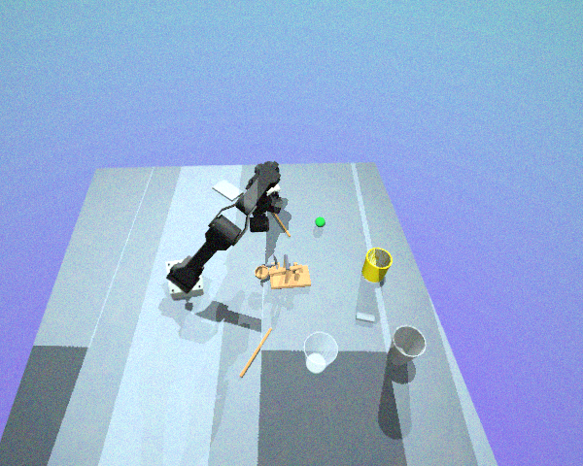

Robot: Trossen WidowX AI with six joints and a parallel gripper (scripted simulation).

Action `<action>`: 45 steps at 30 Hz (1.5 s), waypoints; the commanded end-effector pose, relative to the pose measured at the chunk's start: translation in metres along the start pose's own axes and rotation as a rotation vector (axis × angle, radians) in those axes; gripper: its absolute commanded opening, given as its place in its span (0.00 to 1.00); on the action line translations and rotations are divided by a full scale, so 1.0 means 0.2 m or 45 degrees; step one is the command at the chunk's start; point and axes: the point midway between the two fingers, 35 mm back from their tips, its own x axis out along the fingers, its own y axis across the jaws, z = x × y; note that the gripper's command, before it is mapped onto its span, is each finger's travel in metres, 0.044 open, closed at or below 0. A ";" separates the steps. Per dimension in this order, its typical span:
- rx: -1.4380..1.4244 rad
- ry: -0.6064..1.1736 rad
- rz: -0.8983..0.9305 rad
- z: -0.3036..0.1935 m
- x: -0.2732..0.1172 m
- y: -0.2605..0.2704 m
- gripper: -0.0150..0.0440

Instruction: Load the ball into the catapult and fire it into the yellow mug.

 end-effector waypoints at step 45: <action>-0.006 0.449 -0.016 0.05 0.29 -0.74 0.25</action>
